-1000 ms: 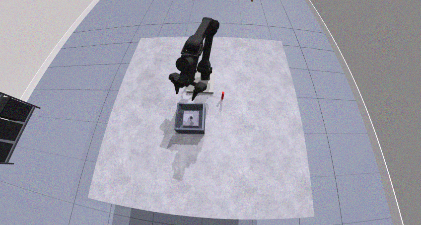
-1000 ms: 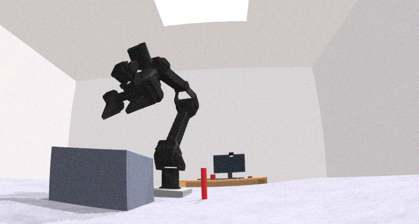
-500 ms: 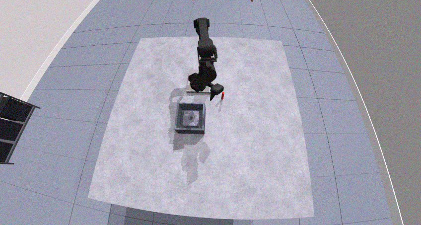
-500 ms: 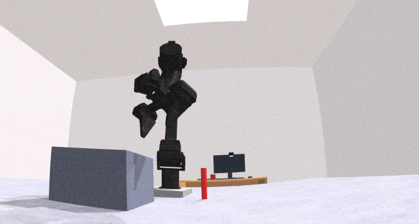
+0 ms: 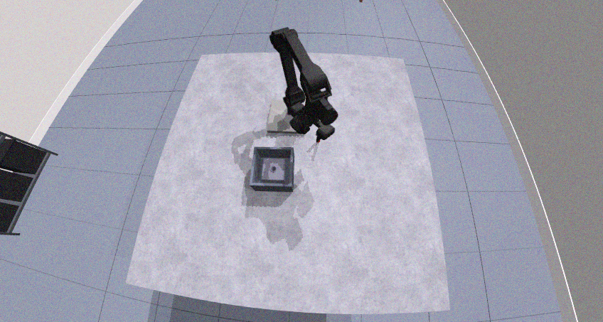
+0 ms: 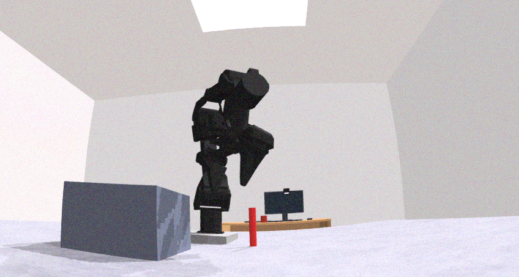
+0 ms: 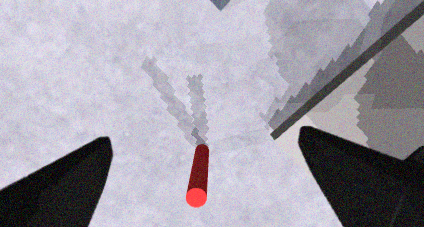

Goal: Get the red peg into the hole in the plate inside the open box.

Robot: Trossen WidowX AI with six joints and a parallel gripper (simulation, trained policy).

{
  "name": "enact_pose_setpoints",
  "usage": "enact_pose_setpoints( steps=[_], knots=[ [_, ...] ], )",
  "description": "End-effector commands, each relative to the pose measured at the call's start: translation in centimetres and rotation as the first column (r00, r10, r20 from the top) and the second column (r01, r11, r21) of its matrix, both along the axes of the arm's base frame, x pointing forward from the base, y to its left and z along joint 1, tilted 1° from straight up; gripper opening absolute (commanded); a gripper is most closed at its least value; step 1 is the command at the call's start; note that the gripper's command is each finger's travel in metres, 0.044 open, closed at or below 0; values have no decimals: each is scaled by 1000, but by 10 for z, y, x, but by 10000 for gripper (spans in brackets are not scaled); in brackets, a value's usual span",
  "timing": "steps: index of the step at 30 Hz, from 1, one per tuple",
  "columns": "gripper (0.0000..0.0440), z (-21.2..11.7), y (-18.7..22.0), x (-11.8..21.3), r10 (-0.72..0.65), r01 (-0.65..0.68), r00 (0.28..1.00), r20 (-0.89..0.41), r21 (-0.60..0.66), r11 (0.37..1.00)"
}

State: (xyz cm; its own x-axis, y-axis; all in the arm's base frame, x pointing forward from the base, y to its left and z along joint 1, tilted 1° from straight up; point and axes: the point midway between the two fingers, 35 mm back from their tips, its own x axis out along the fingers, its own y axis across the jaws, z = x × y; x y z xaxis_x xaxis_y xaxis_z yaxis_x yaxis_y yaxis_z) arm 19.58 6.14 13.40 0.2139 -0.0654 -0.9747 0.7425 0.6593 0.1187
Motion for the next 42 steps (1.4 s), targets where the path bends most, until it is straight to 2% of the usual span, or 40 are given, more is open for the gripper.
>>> enact_pose_setpoints(
  steps=[1,14,17,20,34,42],
  knots=[
    [440,-13,9,-5,-22,23,999,-31,9,1000],
    [439,-73,34,-8,-85,86,996,-31,65,994],
    [424,-83,37,-8,-99,101,995,-30,77,992],
    [362,-90,38,-11,-118,121,992,-42,86,989],
    [0,-95,39,-17,-128,145,984,-127,136,980],
    [0,-70,28,-2,-81,84,996,-36,92,992]
  ],
)
